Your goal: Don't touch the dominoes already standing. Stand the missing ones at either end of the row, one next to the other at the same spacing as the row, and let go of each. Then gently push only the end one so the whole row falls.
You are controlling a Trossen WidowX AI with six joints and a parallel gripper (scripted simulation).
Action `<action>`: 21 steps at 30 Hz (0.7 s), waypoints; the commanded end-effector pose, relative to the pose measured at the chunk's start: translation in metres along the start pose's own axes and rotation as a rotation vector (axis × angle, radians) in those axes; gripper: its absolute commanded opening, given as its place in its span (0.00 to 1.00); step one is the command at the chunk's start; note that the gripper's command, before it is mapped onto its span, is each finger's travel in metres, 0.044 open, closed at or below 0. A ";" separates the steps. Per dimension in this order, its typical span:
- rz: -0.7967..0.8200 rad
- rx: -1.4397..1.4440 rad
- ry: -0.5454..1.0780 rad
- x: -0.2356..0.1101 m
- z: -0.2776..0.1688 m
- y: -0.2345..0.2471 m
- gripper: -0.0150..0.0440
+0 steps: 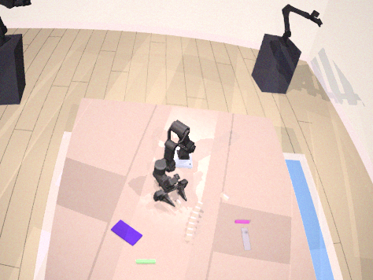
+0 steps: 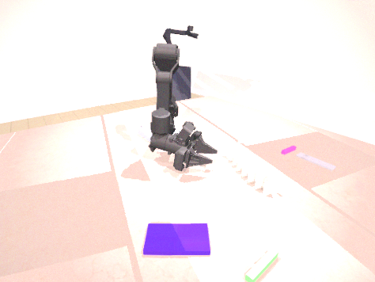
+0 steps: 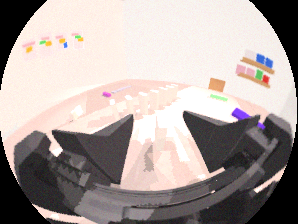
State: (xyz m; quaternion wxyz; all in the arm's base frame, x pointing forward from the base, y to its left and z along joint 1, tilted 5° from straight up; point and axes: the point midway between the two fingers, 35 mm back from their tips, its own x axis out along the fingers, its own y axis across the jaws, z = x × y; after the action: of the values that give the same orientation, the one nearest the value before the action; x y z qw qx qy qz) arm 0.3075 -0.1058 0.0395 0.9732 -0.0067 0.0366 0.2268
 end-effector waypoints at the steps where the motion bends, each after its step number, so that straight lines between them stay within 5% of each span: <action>1: -0.003 -0.005 0.000 0.000 0.000 -0.001 0.97; 12: -0.004 0.013 0.004 -0.006 0.049 -0.004 1.00; 21: -0.238 0.673 0.290 0.046 0.032 -0.067 1.00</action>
State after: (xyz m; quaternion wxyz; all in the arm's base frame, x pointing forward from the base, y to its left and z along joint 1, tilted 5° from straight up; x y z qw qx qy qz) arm 0.3440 -0.1311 0.0746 0.9668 0.1384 0.1311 0.1702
